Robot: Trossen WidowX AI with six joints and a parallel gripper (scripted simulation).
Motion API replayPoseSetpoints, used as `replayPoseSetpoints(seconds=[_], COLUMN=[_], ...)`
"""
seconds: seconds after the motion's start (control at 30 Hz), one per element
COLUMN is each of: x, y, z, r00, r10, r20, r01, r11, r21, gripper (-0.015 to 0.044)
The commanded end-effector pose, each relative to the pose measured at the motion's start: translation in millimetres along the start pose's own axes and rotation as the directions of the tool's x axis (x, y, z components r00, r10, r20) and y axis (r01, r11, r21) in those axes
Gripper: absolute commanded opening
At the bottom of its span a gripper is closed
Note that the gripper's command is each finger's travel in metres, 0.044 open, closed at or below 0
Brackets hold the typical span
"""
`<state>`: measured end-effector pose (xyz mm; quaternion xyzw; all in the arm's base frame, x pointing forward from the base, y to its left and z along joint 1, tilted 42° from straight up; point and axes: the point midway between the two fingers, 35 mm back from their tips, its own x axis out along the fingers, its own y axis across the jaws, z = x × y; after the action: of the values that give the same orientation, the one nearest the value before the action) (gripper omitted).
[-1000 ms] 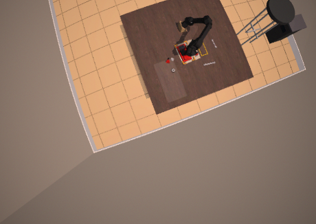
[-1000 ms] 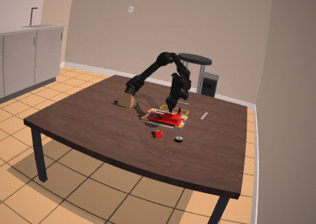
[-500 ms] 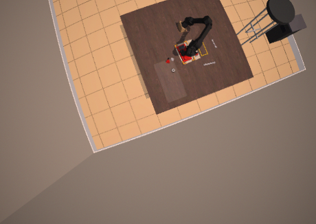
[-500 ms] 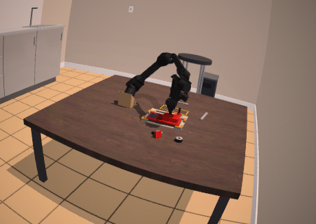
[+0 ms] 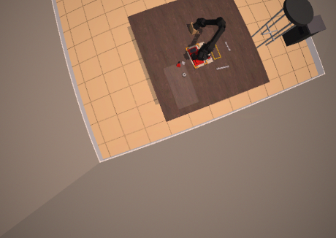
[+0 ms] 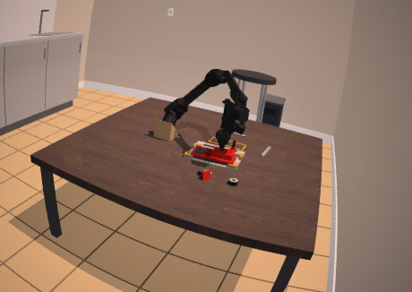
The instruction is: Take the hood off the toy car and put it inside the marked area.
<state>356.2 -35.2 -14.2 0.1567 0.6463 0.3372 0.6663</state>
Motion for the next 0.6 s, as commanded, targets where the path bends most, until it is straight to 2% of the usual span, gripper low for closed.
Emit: replayPoseSetpoints(seconds=[0.0, 0.57], x=[3, 13], y=[0, 0], z=[0, 0], r00=[1.000, 1.000], r10=[0.004, 0.004], r20=[0.002, 0.002], r01=[-0.004, -0.004], r11=[1.000, 1.000], r21=[0.008, 0.007], gripper=[0.0440, 0.0440])
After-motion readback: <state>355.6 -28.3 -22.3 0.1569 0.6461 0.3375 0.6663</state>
